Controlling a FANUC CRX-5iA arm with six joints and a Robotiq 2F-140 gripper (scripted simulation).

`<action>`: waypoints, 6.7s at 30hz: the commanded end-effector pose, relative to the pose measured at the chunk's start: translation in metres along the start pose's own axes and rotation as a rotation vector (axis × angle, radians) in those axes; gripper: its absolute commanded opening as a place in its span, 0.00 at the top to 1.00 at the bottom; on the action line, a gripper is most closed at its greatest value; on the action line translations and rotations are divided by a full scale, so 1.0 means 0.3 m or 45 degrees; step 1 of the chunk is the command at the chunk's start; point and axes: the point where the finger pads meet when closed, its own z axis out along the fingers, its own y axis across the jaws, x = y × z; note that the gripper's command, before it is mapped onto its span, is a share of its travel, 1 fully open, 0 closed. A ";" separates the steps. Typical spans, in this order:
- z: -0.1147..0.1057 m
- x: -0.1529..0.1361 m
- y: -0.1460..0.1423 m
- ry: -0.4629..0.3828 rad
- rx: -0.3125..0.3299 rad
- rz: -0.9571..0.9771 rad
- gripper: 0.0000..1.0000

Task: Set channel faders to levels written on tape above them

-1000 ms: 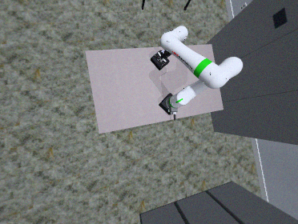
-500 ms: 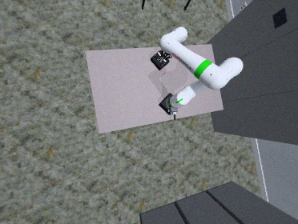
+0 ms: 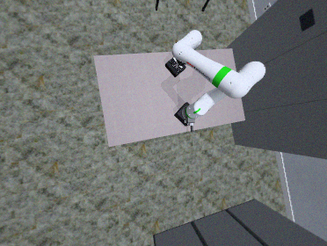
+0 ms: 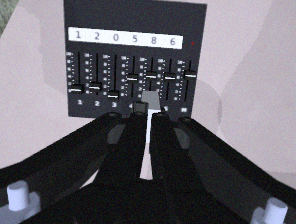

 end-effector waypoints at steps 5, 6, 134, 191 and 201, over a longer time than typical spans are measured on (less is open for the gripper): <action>-0.001 0.000 -0.001 0.000 0.000 0.000 1.00; -0.001 0.000 -0.001 0.000 0.000 0.000 1.00; 0.110 -0.002 -0.001 0.000 0.000 0.001 1.00; 0.121 0.040 -0.001 0.000 0.000 0.001 1.00; 0.121 0.048 -0.001 0.000 0.000 0.001 1.00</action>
